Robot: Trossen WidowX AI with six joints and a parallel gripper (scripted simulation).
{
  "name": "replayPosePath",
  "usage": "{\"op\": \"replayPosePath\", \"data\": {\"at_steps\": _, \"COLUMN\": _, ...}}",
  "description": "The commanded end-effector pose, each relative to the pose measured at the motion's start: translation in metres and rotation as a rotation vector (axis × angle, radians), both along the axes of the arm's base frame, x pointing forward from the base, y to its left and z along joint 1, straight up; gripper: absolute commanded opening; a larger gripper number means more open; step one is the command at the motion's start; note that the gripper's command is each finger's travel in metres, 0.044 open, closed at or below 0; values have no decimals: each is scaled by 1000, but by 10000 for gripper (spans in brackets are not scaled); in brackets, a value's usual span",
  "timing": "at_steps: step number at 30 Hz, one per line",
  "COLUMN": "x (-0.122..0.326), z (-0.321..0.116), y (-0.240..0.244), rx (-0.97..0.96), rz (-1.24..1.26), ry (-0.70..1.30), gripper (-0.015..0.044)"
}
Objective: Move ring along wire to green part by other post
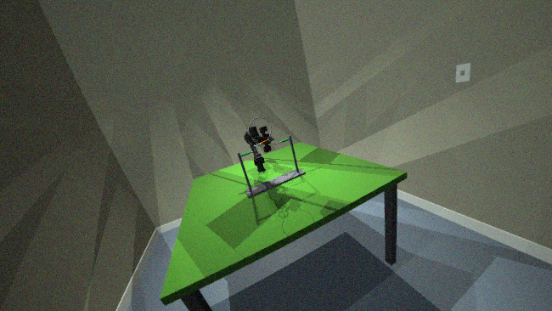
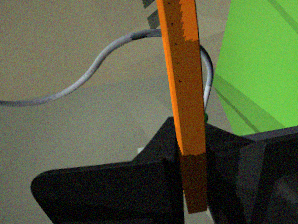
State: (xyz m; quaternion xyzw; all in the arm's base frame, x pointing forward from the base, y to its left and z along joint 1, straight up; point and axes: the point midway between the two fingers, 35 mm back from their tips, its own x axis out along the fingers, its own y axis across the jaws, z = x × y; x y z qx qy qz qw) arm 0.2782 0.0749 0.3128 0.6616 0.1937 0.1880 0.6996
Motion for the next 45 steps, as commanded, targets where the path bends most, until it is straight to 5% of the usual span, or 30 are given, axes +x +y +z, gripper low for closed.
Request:
{"op": "replayPosePath", "data": {"at_steps": 1, "x": -1, "z": 14, "y": 1, "rx": 70, "rz": 5, "ry": -5, "gripper": -150}}
{"op": "replayPosePath", "data": {"at_steps": 26, "x": -2, "z": 91, "y": -22, "rx": 573, "rz": 16, "ry": 20, "gripper": -150}}
{"op": "replayPosePath", "data": {"at_steps": 45, "x": -1, "z": 111, "y": -37, "rx": 622, "rz": 21, "ry": 29, "gripper": -150}}
